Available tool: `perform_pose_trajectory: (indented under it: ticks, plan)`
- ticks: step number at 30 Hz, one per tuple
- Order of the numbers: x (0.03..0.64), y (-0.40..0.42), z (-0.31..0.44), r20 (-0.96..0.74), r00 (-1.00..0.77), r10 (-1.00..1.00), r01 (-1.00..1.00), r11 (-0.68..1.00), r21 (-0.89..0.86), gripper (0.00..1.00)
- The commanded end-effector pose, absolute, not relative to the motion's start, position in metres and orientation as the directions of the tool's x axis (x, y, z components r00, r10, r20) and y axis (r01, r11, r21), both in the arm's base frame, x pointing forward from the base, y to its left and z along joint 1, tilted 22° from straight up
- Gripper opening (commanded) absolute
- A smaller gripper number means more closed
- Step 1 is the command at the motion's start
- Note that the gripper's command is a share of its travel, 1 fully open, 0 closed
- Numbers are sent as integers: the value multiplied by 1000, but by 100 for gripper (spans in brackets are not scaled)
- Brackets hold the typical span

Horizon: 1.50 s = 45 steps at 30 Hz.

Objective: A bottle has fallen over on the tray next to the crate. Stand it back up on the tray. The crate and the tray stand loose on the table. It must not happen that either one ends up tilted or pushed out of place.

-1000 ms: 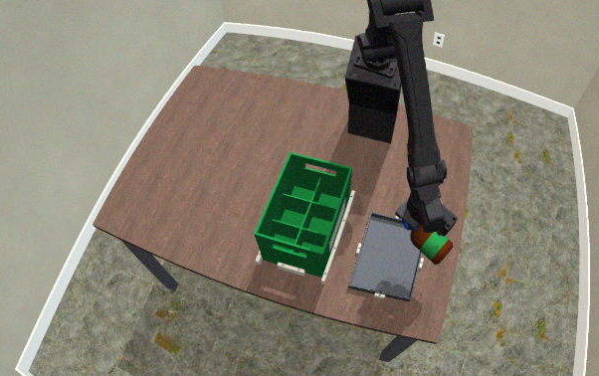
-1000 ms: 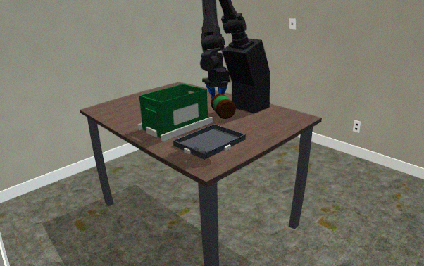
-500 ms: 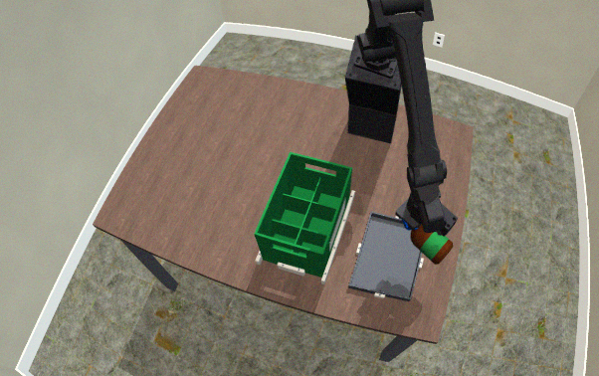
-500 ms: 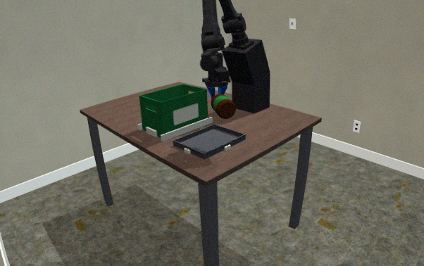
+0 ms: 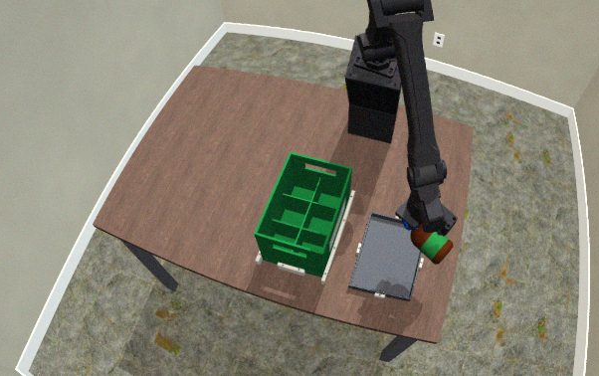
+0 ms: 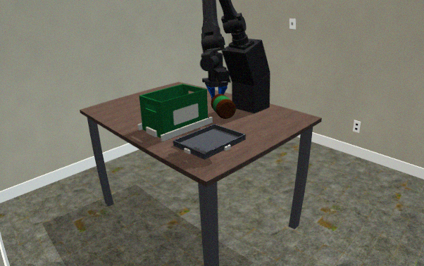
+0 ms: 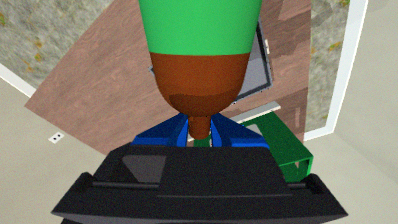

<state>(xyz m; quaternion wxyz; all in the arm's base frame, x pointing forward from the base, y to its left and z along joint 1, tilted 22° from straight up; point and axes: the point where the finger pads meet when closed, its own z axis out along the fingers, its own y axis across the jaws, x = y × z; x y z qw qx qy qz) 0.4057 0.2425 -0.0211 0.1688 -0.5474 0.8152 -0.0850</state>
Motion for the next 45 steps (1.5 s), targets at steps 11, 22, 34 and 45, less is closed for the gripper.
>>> perform_pose_trajectory:
  ticks: [11, 22, 34, 45]
  plan:
    - [406, 250, -4, -181, -269, -946, -882, 318, -349, 0]
    - [406, 250, -4, -132, -145, -981, -910, 184, -370, 0]
    - [406, 250, -4, -106, -82, -991, -918, 117, -378, 0]
    - [406, 250, -4, -107, -84, -991, -918, 119, -378, 0]
